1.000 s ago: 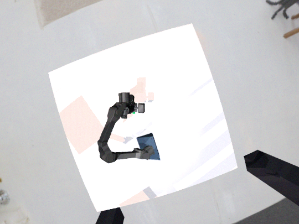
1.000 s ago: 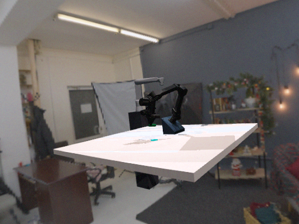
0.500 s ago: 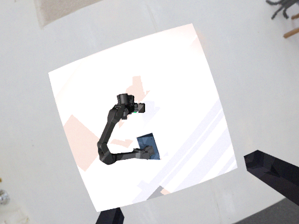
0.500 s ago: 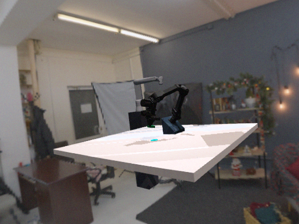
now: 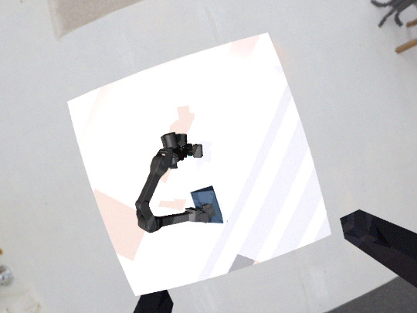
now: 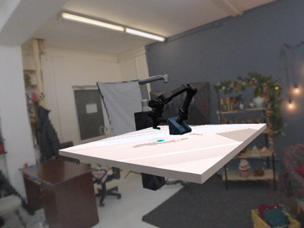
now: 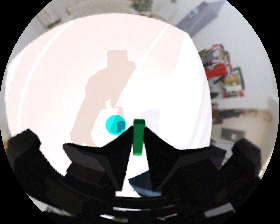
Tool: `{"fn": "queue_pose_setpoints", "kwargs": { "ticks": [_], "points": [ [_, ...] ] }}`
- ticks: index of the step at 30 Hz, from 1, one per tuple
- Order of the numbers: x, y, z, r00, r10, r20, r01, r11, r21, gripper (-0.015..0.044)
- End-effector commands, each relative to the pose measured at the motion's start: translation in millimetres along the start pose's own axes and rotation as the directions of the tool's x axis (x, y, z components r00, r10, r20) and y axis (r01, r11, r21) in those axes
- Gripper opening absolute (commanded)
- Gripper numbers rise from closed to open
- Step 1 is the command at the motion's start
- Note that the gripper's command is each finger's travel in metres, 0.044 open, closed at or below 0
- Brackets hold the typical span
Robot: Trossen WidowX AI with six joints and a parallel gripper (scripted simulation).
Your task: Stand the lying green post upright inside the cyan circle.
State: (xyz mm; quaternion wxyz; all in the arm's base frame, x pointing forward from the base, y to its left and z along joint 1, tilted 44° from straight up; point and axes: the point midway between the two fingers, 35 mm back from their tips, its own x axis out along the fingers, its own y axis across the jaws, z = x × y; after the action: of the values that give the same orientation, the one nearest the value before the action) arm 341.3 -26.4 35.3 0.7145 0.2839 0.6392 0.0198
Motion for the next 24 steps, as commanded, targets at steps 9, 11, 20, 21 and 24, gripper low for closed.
{"fn": "queue_pose_setpoints", "kwargs": {
  "ticks": [9, 11, 20, 21, 24],
  "points": [
    [5.5, -1.9, 0.9, 0.997, -0.041, 0.067, 0.041, 0.999, 0.002, 0.0023],
    [6.3, -2.0, 1.1, 0.996, -0.047, 0.078, 0.047, 0.999, 0.001, 0.0023],
    [9.4, -2.2, 2.2, 0.989, -0.070, 0.130, 0.070, 0.998, 0.003, 0.0023],
    [9.7, -2.3, 2.3, 0.988, -0.072, 0.136, 0.072, 0.997, 0.003, 0.0023],
    [10.6, -2.3, 2.7, 0.985, -0.079, 0.153, 0.079, 0.997, 0.004, 0.0023]
  ]
}}
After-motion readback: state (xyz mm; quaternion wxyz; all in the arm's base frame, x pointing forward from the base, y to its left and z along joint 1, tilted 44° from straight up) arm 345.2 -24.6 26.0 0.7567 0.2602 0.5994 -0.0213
